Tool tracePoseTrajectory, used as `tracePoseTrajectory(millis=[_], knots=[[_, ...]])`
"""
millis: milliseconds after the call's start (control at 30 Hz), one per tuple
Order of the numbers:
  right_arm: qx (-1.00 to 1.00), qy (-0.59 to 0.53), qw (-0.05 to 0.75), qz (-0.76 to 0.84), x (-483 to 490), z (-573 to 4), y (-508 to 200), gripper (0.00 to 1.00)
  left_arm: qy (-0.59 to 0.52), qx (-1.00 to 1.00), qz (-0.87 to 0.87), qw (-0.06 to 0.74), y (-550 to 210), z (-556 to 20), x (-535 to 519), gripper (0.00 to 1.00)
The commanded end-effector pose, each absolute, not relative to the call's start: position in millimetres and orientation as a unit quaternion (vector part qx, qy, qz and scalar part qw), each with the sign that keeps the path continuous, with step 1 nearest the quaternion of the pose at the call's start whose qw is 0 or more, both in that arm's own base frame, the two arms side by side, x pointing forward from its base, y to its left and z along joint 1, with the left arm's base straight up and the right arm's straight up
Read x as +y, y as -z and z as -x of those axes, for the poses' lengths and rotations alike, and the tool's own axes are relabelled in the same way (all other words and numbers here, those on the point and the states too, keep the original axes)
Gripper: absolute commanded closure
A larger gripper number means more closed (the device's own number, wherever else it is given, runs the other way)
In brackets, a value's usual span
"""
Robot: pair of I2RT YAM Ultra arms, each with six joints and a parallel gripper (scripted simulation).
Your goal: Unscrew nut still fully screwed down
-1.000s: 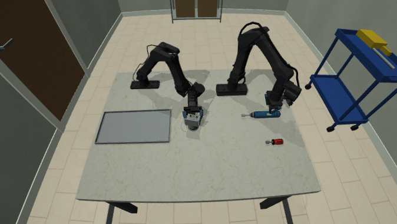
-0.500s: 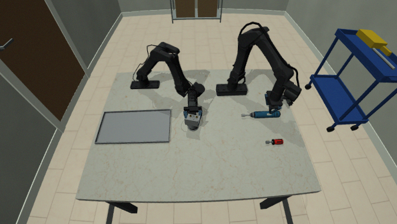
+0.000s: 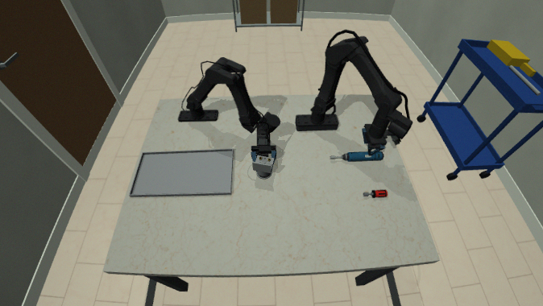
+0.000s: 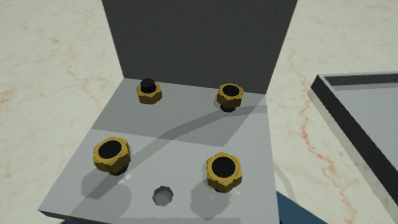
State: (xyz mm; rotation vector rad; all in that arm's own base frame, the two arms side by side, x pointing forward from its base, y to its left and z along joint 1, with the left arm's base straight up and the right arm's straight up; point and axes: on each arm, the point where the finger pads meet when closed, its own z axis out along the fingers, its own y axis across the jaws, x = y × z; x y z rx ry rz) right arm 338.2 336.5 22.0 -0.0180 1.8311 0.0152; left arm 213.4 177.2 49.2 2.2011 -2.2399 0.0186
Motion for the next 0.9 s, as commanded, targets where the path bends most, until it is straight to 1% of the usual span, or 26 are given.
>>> tracePoseTrajectory(millis=[0, 867], knots=[[0.786, -0.018, 0.618, -0.004, 344.0, -344.5, -36.0, 0.39, 0.0, -0.712, -0.703, -0.006, -53.3, -214.4, 178.9, 0.35], [0.786, -0.019, 0.618, -0.005, 344.0, -344.5, -36.1, 0.4, 0.0, -0.712, -0.703, -0.006, -53.3, -214.4, 178.9, 0.35]])
